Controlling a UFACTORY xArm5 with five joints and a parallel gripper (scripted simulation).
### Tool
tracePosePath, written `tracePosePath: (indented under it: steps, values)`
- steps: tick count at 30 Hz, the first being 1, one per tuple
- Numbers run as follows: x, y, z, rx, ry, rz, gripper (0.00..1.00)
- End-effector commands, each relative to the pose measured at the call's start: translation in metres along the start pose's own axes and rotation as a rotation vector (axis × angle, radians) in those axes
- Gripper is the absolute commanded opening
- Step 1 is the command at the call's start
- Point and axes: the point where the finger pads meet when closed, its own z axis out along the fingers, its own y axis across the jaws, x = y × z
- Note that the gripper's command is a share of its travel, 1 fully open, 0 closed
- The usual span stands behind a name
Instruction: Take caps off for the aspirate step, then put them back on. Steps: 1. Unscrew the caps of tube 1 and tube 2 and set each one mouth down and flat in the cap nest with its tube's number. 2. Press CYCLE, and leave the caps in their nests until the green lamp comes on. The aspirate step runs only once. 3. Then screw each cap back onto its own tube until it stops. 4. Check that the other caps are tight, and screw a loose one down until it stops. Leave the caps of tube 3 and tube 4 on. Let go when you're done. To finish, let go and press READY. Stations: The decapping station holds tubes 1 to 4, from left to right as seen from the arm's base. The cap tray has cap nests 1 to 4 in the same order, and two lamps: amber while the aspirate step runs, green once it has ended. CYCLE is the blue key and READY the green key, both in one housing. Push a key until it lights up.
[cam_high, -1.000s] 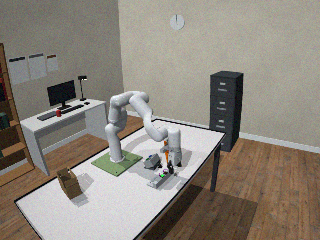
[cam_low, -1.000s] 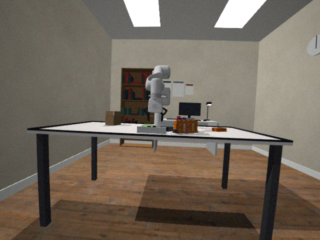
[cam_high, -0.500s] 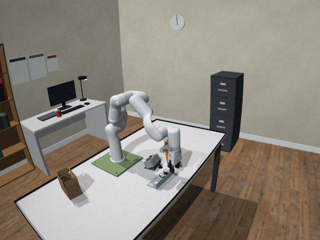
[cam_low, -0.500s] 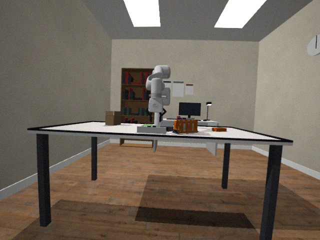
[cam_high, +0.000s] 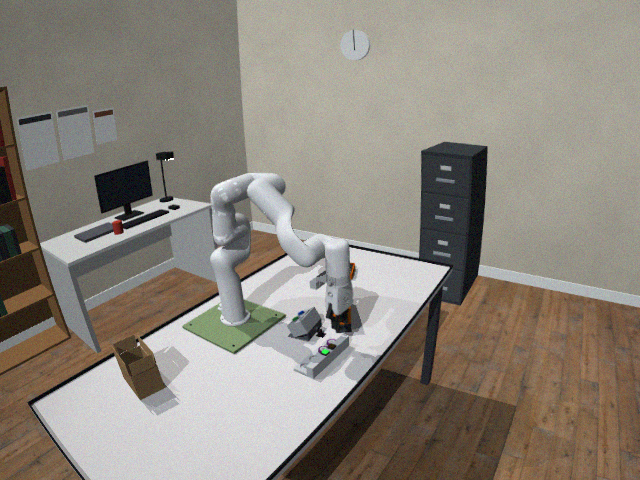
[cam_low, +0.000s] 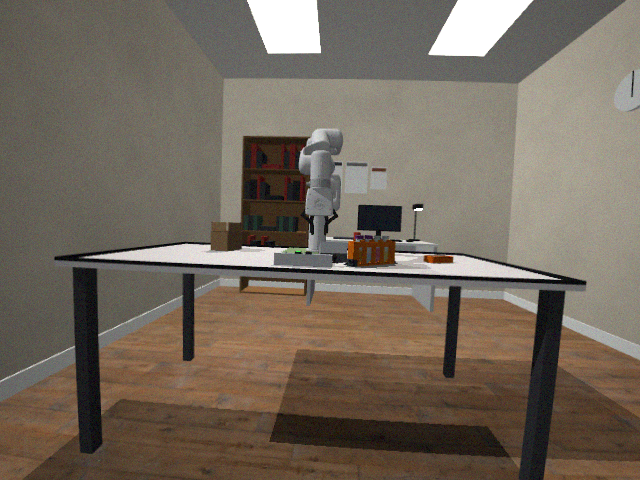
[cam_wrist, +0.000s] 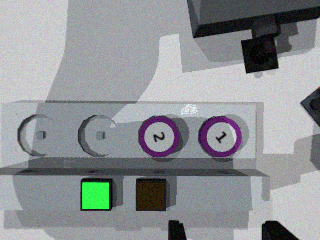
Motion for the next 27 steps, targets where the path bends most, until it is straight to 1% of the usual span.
tracePosePath:
  steps: [1, 3, 8, 22, 27]
  values:
    - [0.019, 0.008, -0.016, 0.007, -0.008, 0.001, 0.46]
    - [0.032, 0.014, -0.024, 0.007, -0.008, 0.001, 0.46]
    - [0.050, 0.021, -0.036, 0.007, -0.008, 0.001, 0.46]
    - [0.051, 0.022, -0.037, 0.007, -0.008, 0.001, 0.46]
    - [0.051, 0.022, -0.011, 0.007, -0.008, 0.001, 0.46]
